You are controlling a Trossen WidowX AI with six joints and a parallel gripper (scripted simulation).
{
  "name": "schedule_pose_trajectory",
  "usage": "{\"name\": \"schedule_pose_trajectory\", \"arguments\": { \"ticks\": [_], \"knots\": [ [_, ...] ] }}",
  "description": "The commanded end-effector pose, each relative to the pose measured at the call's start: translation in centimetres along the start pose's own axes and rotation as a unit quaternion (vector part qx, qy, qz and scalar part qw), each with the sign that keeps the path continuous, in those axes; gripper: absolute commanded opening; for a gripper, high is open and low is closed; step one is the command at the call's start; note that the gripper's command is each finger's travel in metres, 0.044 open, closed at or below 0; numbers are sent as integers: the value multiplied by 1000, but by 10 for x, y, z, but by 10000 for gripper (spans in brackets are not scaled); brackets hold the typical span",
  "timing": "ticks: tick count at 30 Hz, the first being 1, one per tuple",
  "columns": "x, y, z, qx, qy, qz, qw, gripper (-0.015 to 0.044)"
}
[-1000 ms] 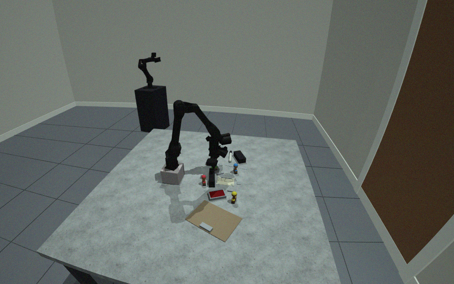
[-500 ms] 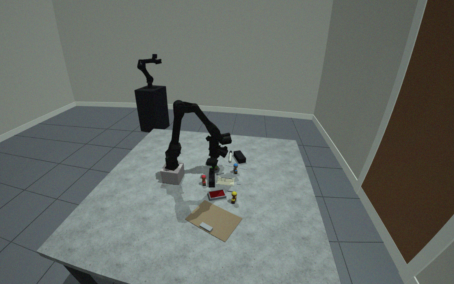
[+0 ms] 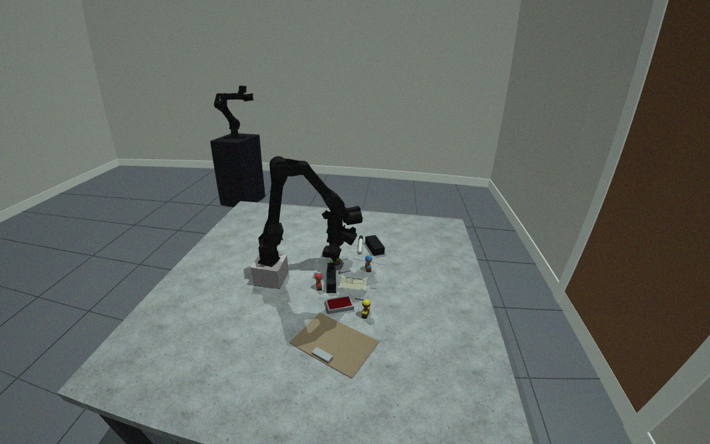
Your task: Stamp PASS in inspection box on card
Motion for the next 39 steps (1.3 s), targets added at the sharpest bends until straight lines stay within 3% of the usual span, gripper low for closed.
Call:
{"name": "schedule_pose_trajectory", "arguments": {
  "ticks": [1,39],
  "knots": [
    [0,0,3,2,0,1,1000,0],
    [2,0,21,4,1,1,1000,0]
  ]
}}
Point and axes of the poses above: the point midway between the two fingers, 35 mm back from their tips, its own z axis back along the fingers, its own y axis across the jaws, x = y × z, the point moved 7 cm from there along z, back along the fingers, and after that the axes turned 9 degrees about z, right-handed, at the moved point
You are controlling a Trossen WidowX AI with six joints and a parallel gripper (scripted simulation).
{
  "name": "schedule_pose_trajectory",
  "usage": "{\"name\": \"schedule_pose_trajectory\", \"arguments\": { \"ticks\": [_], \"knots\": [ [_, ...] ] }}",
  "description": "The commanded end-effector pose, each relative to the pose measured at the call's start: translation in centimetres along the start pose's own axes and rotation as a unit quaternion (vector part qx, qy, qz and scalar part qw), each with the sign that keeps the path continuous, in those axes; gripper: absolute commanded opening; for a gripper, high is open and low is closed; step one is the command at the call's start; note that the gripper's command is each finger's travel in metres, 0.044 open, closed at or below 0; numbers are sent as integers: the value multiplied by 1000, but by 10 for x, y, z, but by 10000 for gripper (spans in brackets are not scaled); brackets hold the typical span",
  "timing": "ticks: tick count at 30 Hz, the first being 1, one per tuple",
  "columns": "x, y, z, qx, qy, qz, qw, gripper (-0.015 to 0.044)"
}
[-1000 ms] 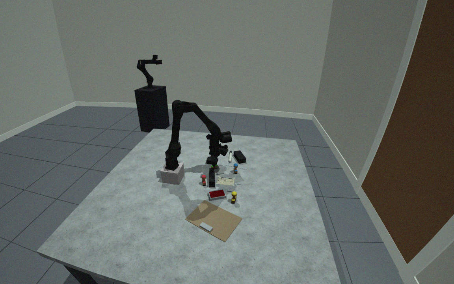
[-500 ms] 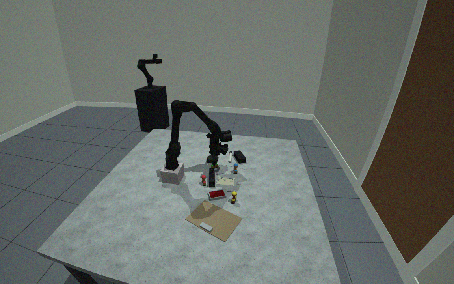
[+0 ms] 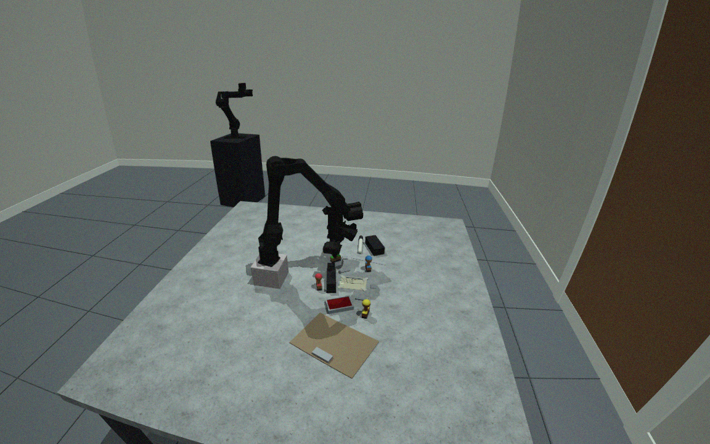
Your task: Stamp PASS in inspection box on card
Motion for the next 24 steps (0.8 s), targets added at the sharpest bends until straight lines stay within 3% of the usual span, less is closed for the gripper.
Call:
{"name": "schedule_pose_trajectory", "arguments": {
  "ticks": [1,24],
  "knots": [
    [0,0,3,3,0,2,1000,0],
    [0,0,14,4,1,2,1000,0]
  ]
}}
Point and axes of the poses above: the point midway between the two fingers, 35 mm back from their tips, its own z axis back along the fingers, its own y axis across the jaws, x = y × z, the point moved 7 cm from there along z, back along the fingers, and after that the axes turned 9 degrees about z, right-handed, at the moved point
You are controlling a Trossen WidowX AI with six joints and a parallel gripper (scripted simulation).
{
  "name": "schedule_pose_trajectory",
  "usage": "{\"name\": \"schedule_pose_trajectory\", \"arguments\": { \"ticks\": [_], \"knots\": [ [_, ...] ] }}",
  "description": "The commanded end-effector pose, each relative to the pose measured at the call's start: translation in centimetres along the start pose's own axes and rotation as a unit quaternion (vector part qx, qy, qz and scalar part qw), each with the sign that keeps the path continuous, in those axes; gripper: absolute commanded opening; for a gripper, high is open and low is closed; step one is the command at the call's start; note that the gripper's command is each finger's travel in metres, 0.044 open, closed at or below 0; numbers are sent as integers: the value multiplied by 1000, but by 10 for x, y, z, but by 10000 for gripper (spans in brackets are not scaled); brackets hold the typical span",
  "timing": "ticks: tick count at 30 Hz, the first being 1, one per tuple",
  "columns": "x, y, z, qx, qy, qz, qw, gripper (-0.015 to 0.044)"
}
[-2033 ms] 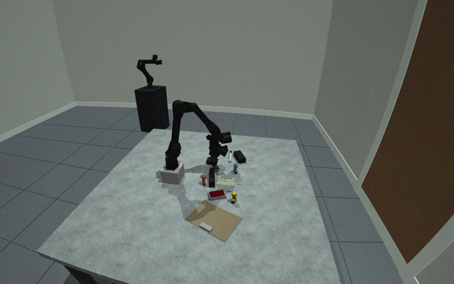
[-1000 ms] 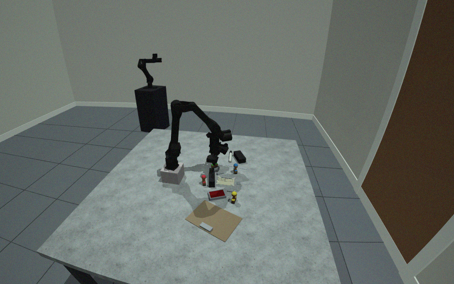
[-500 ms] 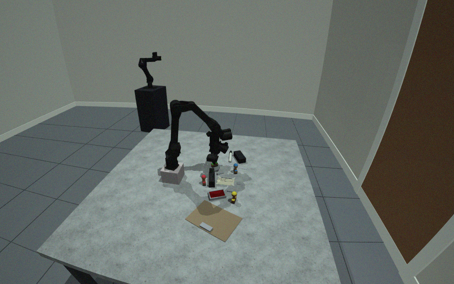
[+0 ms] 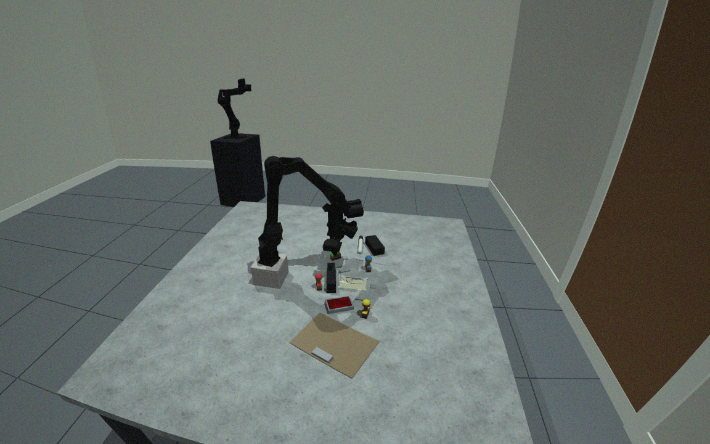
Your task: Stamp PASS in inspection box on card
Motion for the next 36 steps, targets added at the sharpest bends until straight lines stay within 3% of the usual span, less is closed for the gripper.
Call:
{"name": "schedule_pose_trajectory", "arguments": {
  "ticks": [1,36],
  "knots": [
    [0,0,3,3,0,2,1000,0],
    [-1,0,20,5,1,2,1000,0]
  ]
}}
Point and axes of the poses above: the point midway between the two fingers, 35 mm back from their tips, its own z axis back along the fingers, its own y axis across the jaws, x = y × z, the point moved 7 cm from there along z, back along the fingers, and after that the axes turned 9 degrees about z, right-handed, at the moved point
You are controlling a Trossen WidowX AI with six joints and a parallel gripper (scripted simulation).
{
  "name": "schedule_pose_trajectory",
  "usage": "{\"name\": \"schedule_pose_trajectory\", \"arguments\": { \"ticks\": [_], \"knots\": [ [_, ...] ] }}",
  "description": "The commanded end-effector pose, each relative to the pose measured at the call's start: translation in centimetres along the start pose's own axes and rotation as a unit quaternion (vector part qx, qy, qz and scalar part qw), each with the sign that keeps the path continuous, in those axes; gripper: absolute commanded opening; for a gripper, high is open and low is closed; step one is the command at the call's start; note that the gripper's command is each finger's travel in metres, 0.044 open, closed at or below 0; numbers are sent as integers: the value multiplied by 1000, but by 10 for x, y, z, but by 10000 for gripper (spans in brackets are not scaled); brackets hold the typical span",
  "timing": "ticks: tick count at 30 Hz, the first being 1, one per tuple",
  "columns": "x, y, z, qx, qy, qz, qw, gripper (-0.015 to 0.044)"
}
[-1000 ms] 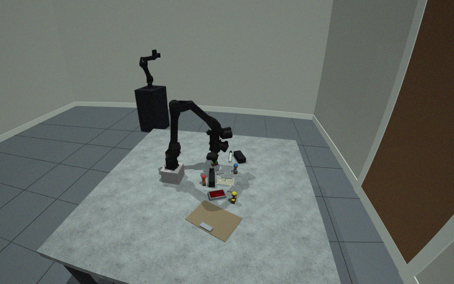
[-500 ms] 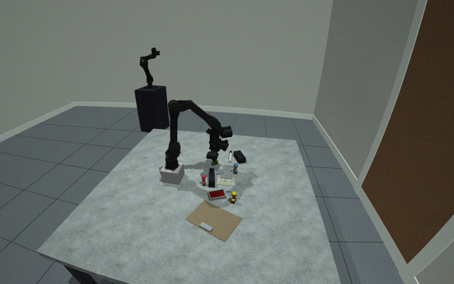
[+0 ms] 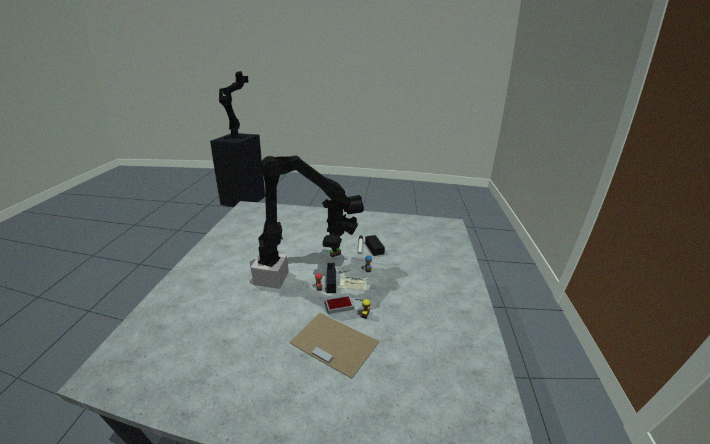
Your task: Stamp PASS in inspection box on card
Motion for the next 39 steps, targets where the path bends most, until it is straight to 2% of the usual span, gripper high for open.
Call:
{"name": "schedule_pose_trajectory", "arguments": {
  "ticks": [1,22,39],
  "knots": [
    [0,0,3,3,0,2,1000,0],
    [0,-3,12,3,1,2,1000,0],
    [30,-78,15,-2,0,2,1000,0]
  ]
}}
Point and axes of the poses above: the point midway between the two fingers, 35 mm back from their tips, its own z axis back along the fingers, its own y axis across the jaws, x = y × z, the point moved 7 cm from there along z, back along the fingers, and after that the axes turned 9 degrees about z, right-handed, at the moved point
